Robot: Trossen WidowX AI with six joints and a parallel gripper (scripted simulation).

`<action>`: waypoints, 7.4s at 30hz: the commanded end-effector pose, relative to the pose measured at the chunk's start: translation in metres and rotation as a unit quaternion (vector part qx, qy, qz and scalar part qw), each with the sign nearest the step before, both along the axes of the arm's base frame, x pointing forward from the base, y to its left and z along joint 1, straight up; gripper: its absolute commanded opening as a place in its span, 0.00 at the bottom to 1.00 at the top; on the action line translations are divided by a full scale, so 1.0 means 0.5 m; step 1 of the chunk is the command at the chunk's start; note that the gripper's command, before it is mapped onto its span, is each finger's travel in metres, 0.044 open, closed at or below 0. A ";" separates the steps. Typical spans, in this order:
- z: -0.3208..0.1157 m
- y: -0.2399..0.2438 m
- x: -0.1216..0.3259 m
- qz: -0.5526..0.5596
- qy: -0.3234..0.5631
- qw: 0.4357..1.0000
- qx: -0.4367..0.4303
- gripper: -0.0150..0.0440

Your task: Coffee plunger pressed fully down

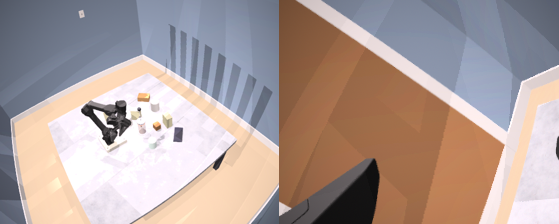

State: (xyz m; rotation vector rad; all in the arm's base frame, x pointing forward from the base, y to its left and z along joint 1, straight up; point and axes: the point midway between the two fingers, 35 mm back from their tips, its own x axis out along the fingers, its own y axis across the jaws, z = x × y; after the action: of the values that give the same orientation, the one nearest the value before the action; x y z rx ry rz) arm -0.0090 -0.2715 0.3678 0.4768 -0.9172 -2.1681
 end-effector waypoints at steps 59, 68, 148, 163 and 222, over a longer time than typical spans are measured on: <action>-0.218 0.445 0.504 0.832 0.429 0.344 0.073 1.00; -0.233 0.440 0.528 0.832 0.429 0.345 0.073 1.00; -0.408 0.435 0.556 0.832 0.428 0.345 0.072 0.46; -0.436 0.431 0.577 0.832 0.428 0.345 0.072 0.46; -0.426 0.427 0.604 0.832 0.428 0.345 0.071 0.46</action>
State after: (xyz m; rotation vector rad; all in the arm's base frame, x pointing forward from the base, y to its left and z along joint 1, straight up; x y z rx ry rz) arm 0.2942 -0.0581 0.1668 0.0478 0.4584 -0.1910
